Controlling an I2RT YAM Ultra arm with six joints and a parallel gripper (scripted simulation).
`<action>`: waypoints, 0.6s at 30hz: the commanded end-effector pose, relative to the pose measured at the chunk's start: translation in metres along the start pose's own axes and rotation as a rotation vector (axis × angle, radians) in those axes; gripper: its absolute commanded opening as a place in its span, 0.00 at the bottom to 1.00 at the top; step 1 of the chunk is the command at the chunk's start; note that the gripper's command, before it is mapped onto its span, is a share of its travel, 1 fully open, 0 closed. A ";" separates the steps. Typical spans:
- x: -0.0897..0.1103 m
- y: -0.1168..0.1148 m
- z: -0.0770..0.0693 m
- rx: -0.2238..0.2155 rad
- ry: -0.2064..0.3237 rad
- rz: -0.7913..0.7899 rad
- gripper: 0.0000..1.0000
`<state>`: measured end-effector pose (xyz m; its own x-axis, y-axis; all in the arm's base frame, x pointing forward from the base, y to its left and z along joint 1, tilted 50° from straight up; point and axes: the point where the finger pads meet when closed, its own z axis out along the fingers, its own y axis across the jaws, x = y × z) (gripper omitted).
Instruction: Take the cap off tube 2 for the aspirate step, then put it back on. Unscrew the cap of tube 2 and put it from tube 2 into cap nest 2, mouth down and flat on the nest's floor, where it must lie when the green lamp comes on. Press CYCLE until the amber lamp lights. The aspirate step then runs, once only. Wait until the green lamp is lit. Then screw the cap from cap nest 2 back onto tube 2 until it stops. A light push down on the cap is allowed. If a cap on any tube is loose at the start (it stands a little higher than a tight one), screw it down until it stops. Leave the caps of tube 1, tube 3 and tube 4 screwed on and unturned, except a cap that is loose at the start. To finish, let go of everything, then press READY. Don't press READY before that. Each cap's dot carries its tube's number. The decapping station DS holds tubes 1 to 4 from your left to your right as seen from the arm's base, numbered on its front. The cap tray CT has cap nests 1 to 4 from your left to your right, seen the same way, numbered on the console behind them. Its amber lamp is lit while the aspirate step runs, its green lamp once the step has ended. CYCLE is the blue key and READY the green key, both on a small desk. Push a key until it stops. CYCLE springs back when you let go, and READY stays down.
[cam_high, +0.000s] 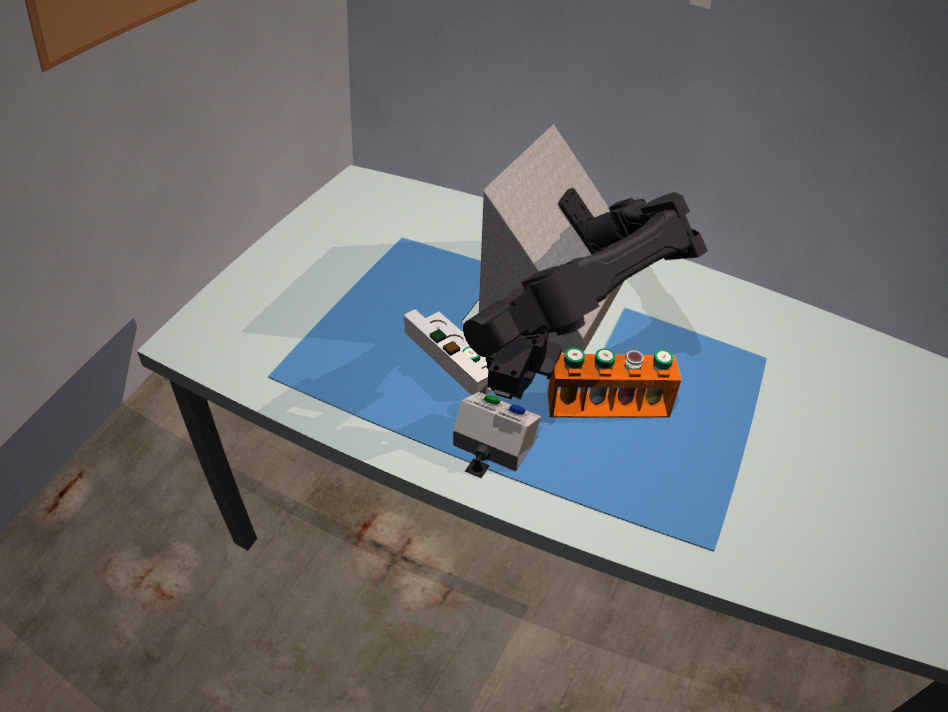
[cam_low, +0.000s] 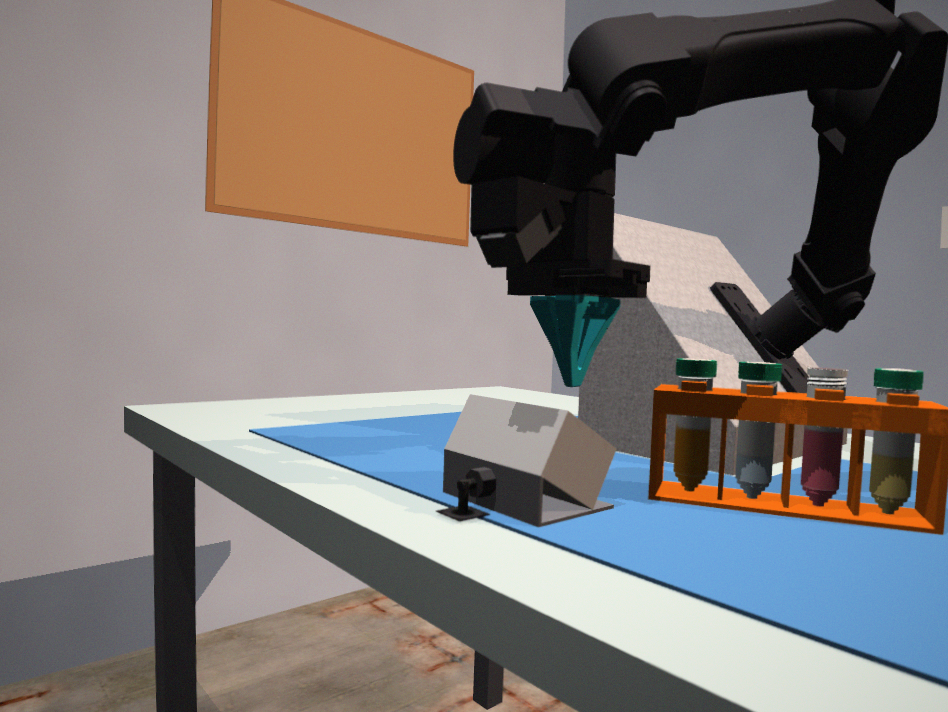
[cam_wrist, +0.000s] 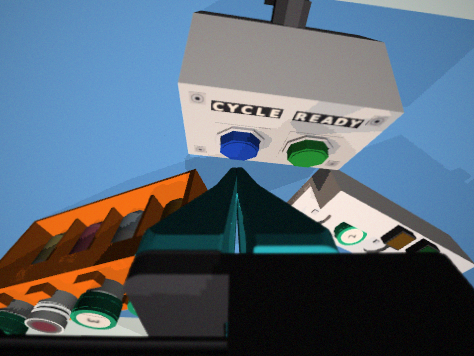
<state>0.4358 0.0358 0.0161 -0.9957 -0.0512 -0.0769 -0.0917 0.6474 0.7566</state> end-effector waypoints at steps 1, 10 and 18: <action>-0.001 -0.006 -0.012 0.003 -0.024 0.012 0.00; -0.002 -0.006 0.006 0.003 -0.024 0.012 0.00; -0.002 -0.006 0.006 0.003 -0.024 0.012 0.00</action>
<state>0.4337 0.0455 0.0047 -0.9967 -0.0475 -0.0655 -0.0807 0.6463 0.7588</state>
